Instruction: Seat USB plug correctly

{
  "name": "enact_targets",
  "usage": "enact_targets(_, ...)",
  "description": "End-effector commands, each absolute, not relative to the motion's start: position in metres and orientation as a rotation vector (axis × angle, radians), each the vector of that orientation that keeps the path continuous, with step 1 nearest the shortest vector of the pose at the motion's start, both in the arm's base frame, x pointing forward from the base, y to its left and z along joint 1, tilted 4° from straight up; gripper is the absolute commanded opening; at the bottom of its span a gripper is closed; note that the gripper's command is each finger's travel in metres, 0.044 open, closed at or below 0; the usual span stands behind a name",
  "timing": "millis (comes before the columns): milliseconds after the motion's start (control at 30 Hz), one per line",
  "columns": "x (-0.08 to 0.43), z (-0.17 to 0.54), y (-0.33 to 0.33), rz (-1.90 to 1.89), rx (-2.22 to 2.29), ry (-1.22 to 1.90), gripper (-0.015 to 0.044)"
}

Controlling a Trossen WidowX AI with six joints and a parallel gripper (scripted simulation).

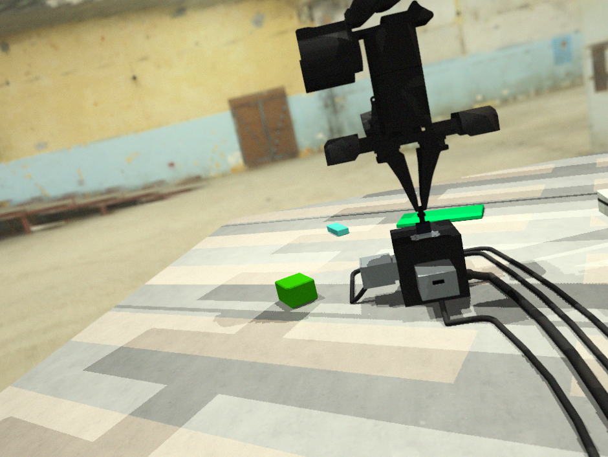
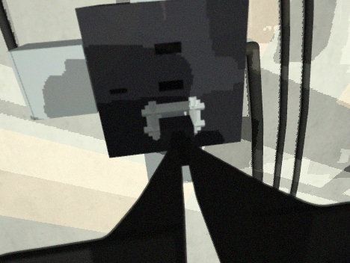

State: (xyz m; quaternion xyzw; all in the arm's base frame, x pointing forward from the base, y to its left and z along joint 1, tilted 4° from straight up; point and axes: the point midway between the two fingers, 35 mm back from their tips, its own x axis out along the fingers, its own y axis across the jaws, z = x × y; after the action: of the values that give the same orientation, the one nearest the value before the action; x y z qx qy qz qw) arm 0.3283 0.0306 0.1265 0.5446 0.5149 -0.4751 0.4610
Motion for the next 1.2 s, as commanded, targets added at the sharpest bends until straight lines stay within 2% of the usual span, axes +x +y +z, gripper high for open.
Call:
enact_targets(0,0.3283,0.1254,0.0311,-1.167,1.34,1.27,0.0)
enact_targets(1167,0.3283,0.1212,0.0314,-1.167,1.34,1.27,0.0)
